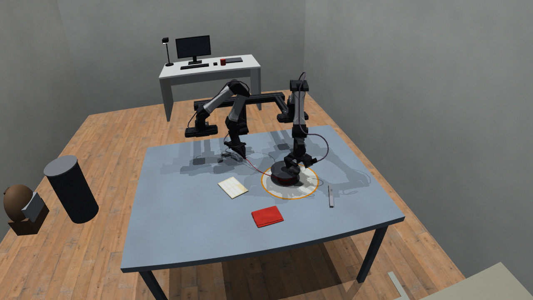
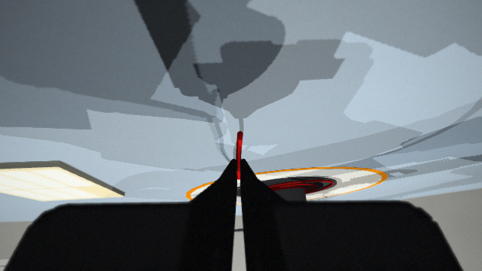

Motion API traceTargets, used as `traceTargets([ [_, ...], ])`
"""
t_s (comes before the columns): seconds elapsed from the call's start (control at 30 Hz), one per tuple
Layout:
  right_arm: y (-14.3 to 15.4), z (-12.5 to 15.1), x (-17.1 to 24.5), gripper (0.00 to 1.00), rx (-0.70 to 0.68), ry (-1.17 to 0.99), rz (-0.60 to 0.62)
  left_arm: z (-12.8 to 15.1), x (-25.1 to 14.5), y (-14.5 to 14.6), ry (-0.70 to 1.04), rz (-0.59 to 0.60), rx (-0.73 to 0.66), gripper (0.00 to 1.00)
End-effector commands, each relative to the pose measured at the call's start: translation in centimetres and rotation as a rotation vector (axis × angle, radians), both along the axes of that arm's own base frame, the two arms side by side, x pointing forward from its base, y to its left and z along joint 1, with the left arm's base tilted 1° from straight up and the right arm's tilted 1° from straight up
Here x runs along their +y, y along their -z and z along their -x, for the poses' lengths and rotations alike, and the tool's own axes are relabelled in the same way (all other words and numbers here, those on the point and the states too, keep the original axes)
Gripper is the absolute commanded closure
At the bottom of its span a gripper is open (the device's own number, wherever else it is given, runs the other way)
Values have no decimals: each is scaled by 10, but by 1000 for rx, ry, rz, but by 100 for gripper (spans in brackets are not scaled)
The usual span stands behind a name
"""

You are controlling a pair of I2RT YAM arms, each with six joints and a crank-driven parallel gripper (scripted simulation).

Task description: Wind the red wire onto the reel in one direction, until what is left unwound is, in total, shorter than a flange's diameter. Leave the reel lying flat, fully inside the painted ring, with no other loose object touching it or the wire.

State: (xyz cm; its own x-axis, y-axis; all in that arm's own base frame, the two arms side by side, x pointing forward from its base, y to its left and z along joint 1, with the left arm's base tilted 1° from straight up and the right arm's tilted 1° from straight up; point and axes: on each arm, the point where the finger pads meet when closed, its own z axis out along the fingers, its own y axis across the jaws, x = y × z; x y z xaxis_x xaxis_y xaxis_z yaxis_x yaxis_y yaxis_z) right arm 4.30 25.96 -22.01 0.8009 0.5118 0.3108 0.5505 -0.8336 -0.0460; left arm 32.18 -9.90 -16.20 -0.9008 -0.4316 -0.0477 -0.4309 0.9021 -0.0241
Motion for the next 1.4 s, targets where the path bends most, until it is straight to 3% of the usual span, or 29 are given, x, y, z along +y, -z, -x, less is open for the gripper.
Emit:
traceTargets([
  [0.0,-9,2,12,100,14,2,-24,-9,-2,-3,350,-16,23,7],
  [0.17,-10,2,12,100,14,1,-24,-27,-13,-3,644,-24,-13,7],
  [0.23,-10,2,12,100,14,1,-24,-27,-13,-3,644,-24,-13,7],
  [0.27,-10,2,13,100,14,1,-24,-29,-16,-3,796,-31,-24,7],
  [0.57,-11,3,17,100,13,-1,-23,-48,-54,-3,1346,-61,-54,7],
  [0.73,-11,3,15,100,13,-1,-23,-49,-69,-4,1663,-82,-70,7],
  [0.8,-11,3,15,100,13,-1,-23,-49,-69,-4,1663,-82,-70,7],
  [0.83,-11,3,15,100,13,-2,-23,-49,-70,-3,1824,-89,-65,7],
  [1.2,-10,3,12,100,13,-4,-23,-48,-73,0,2448,-87,18,7],
  [1.37,-10,3,11,100,13,-5,-22,-46,-72,2,2482,-82,28,7],
])
